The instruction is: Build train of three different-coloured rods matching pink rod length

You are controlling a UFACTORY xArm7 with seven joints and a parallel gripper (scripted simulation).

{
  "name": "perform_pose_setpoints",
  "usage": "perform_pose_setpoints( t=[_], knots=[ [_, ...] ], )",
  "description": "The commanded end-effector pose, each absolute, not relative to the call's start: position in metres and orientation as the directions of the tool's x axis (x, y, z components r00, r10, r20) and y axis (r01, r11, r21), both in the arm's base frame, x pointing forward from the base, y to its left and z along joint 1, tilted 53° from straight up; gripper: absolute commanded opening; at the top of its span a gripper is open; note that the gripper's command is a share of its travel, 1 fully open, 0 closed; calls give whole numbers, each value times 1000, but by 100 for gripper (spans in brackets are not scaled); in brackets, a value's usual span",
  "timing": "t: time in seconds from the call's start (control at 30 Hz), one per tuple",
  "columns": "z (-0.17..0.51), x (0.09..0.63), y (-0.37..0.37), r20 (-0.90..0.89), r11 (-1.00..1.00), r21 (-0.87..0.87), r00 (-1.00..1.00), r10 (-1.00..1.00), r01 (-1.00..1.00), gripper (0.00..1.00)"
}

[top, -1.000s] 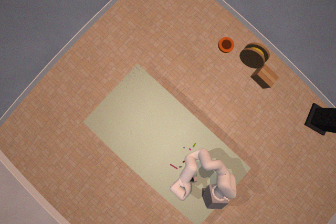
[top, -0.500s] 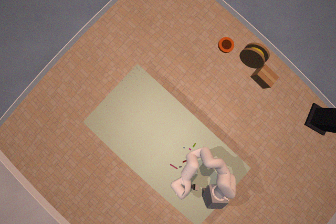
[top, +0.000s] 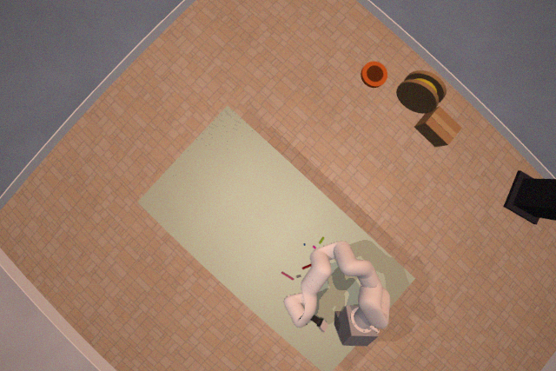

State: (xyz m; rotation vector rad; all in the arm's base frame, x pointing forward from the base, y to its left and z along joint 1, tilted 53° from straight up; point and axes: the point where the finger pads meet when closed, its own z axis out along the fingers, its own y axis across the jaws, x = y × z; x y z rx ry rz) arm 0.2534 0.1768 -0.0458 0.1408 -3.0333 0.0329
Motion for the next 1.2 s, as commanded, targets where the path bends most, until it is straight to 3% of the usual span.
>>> perform_pose_setpoints(
  t=[0.0, 0.43, 0.77, 1.17],
  knots=[
    [-45, 248, 197, 97, 997, 52, -994, 51, 56, 4],
    [-39, 248, 237, 130, 913, 174, -927, 351, 370, 4],
    [-28, 261, 273, 205, 712, 270, -761, 615, 648, 4],
    [-13, 283, 302, 306, 423, 324, -517, 800, 846, 4]
  ],
)
